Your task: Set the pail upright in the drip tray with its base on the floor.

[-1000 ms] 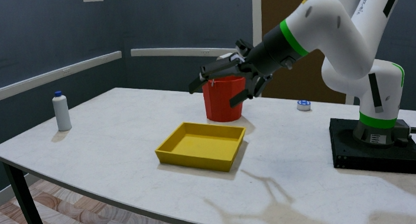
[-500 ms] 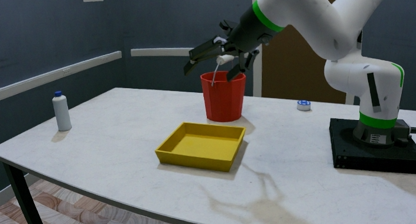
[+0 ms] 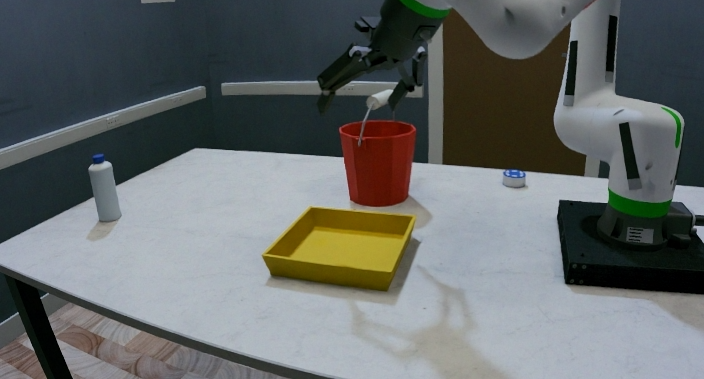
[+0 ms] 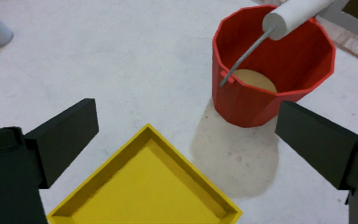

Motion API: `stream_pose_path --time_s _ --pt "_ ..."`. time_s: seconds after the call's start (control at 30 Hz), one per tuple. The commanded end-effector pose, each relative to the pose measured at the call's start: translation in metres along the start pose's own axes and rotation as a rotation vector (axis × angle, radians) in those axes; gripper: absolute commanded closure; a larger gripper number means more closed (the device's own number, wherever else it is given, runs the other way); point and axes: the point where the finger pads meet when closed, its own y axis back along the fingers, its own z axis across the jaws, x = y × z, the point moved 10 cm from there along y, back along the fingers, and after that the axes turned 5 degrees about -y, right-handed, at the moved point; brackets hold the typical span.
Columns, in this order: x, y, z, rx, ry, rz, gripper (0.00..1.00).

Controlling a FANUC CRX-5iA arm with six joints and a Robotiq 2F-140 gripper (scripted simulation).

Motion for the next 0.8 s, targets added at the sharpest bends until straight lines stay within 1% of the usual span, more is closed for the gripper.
stream_pose_path --time_s 0.0,0.17,0.23,0.27,0.47,0.6,0.73,0.77 --pt "0.019 -0.004 0.005 -0.066 0.054 -0.049 0.0" --pt "0.033 -0.006 0.011 -0.113 0.109 -0.106 0.0" --pt "0.033 -0.006 0.011 -0.113 0.109 -0.106 0.0" --pt "0.039 -0.007 0.014 -0.134 0.142 -0.143 0.0" --pt "0.049 -0.007 0.02 -0.161 0.208 -0.222 0.0" --pt "0.056 -0.007 0.023 -0.17 0.259 -0.285 0.0" --pt "0.061 -0.006 0.025 -0.169 0.312 -0.351 0.0" --pt "0.061 -0.006 0.025 -0.169 0.312 -0.351 0.0"
